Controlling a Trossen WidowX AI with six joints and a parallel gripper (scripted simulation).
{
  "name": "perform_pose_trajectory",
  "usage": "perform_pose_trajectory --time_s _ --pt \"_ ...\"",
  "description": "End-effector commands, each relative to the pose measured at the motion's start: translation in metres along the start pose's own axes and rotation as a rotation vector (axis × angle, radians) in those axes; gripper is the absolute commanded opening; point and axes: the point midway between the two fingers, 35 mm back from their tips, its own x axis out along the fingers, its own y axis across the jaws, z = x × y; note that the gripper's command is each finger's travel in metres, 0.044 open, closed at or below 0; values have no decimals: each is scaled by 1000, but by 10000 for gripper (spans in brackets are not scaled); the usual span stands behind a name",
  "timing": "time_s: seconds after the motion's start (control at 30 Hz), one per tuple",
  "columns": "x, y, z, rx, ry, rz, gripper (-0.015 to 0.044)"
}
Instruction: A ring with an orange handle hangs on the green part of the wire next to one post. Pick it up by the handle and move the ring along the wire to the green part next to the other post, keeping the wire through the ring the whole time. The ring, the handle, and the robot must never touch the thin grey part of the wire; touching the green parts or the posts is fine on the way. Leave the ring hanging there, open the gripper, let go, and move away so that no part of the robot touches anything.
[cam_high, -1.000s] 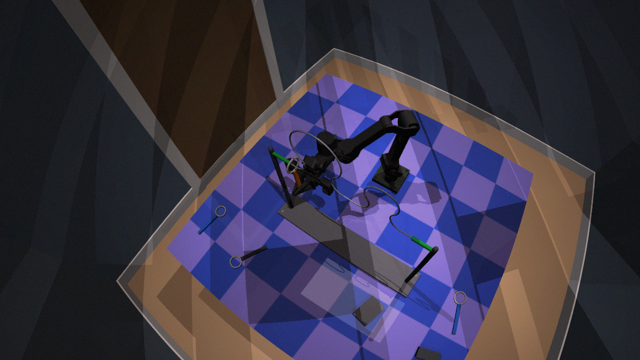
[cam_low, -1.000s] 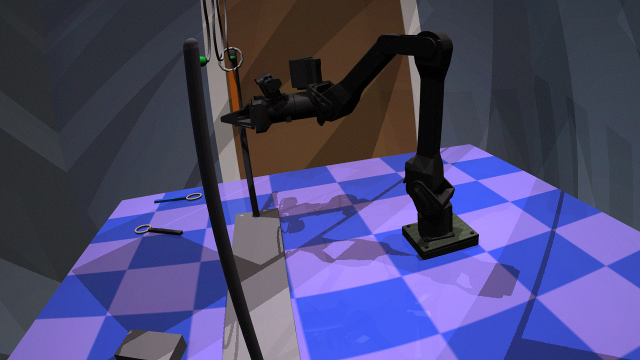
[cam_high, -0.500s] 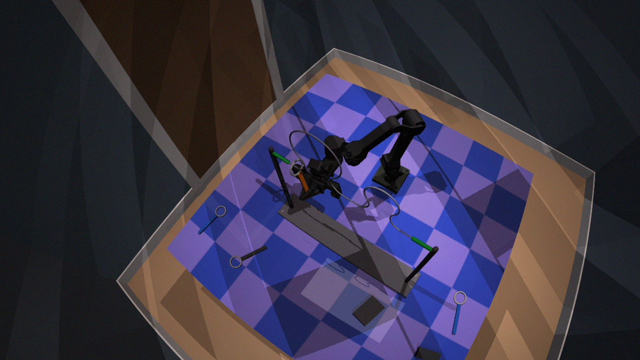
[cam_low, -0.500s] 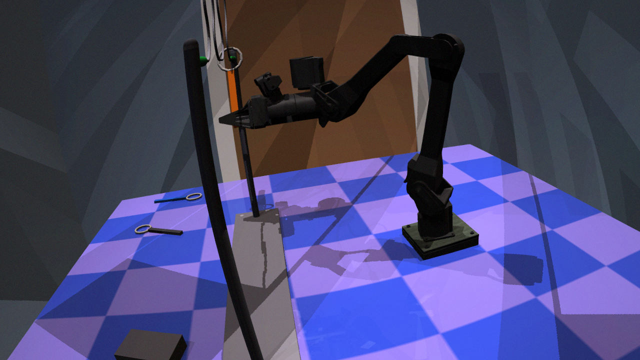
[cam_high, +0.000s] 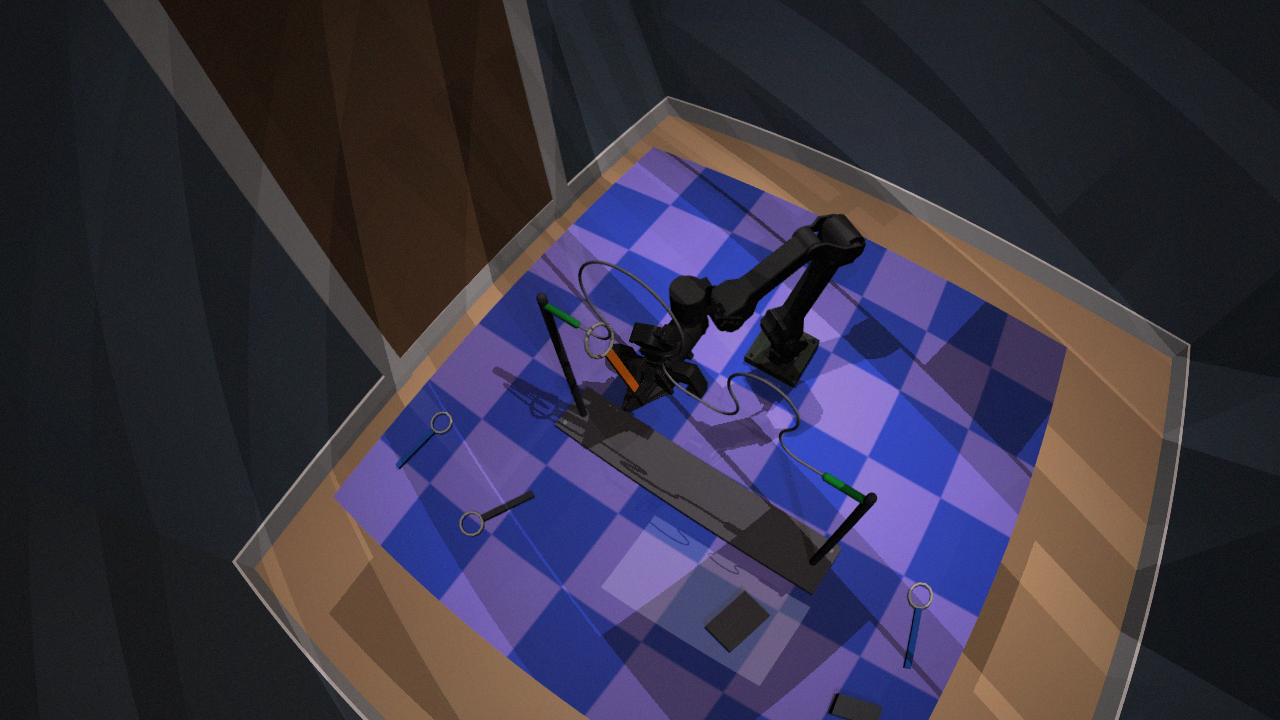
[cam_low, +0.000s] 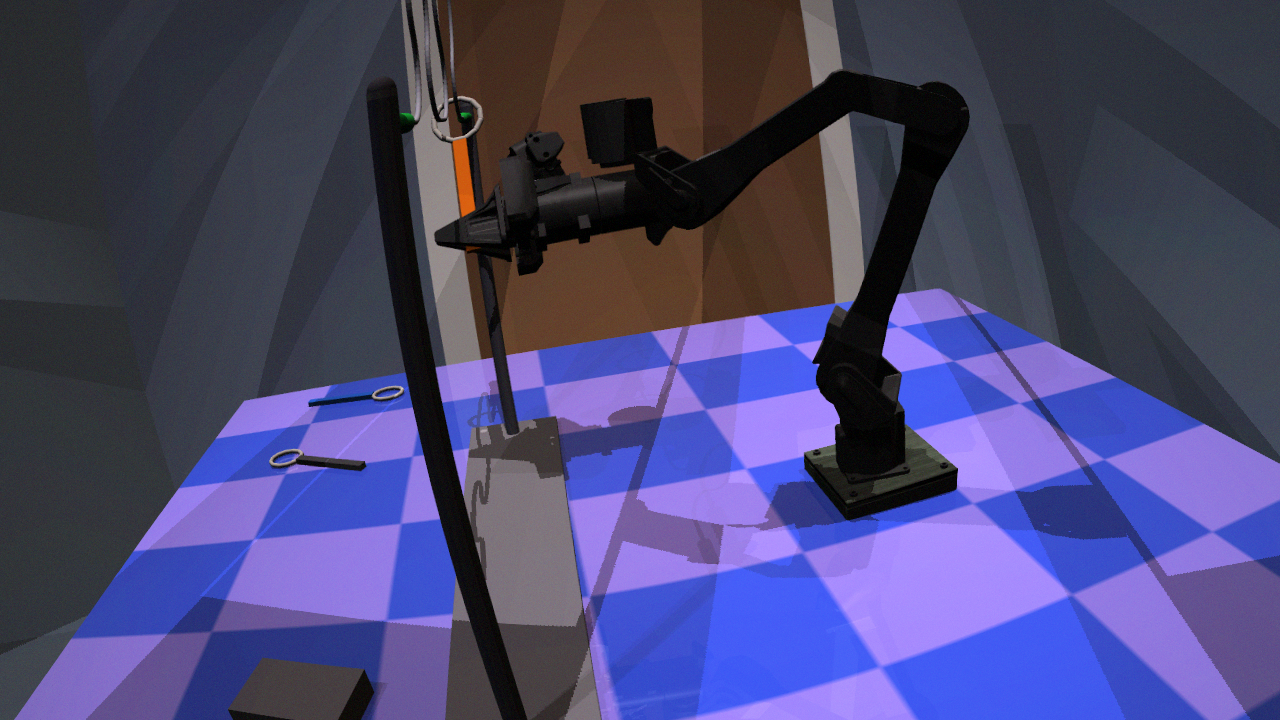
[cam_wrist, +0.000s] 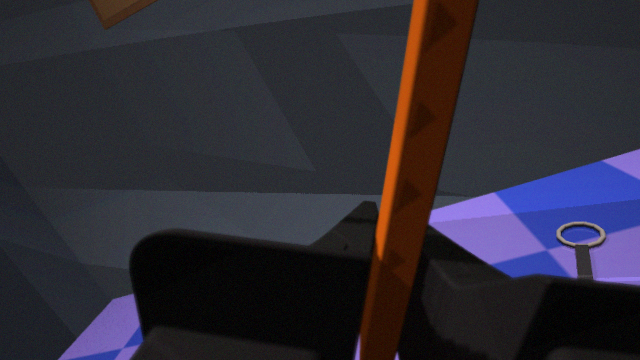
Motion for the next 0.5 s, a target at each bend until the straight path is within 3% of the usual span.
perform_pose_trajectory --time_s 0.0,0.47 --pt "-6 16 5 82 35 8 -150" --pt "-27 54 14 323 200 48 -150"
